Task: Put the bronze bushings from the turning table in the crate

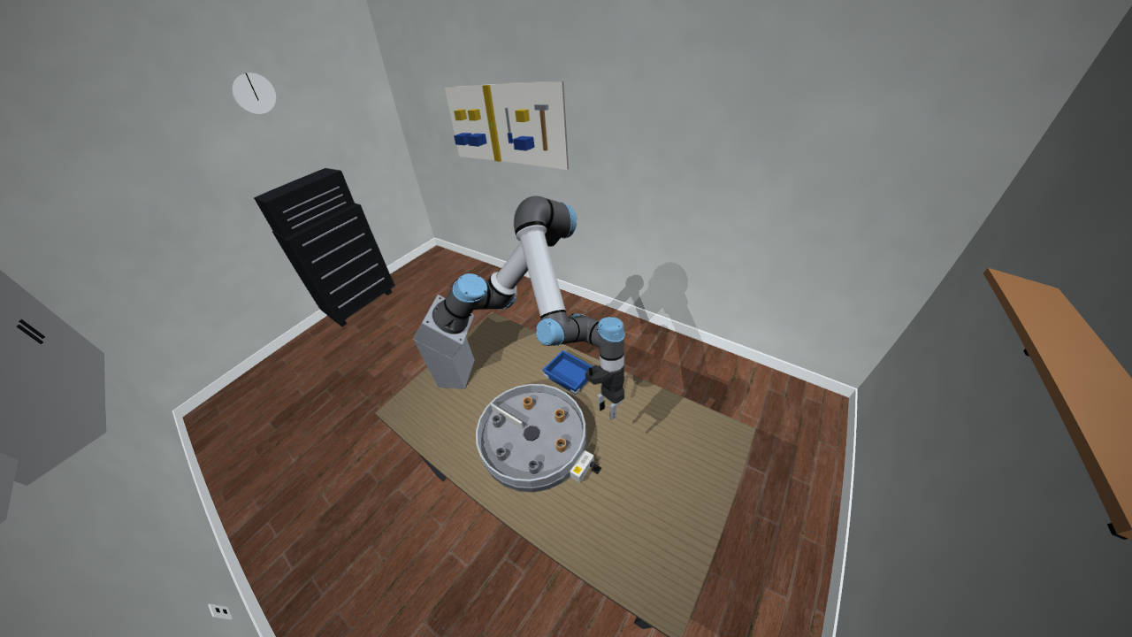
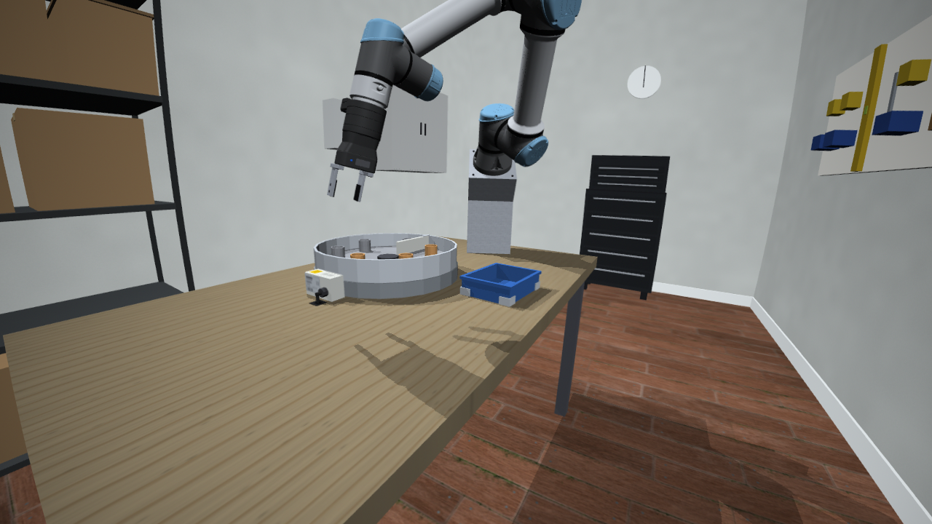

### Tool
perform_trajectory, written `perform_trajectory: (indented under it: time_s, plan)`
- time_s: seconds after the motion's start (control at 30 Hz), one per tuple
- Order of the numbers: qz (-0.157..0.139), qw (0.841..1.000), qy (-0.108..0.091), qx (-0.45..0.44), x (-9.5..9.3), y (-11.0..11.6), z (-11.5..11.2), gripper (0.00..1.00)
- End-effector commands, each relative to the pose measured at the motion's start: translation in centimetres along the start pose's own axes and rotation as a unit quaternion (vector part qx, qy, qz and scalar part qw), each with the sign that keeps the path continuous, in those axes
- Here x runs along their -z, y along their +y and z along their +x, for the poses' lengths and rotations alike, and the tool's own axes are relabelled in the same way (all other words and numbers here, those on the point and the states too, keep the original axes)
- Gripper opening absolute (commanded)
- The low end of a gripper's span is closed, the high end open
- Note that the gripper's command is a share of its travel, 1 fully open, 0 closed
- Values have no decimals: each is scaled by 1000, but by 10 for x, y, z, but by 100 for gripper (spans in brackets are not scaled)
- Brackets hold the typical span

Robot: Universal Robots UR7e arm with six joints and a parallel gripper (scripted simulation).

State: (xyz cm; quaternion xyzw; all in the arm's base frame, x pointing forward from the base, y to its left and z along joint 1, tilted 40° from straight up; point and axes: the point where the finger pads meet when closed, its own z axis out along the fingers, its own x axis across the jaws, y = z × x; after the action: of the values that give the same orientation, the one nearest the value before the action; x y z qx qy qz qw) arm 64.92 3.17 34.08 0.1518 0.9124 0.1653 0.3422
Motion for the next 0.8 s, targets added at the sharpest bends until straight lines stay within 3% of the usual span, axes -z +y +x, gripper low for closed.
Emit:
perform_trajectory:
  time_s: [0.0, 0.07, 0.47, 0.63, 0.77]
  plan:
    - [0, 1000, -1, 0, 18, -6, 24, 100]
    - [0, 1000, -1, 0, 30, -10, 41, 100]
    - [0, 1000, -1, 0, 30, -10, 41, 100]
    - [0, 1000, -1, 0, 61, -22, 84, 100]
    - [0, 1000, -1, 0, 61, -22, 84, 100]
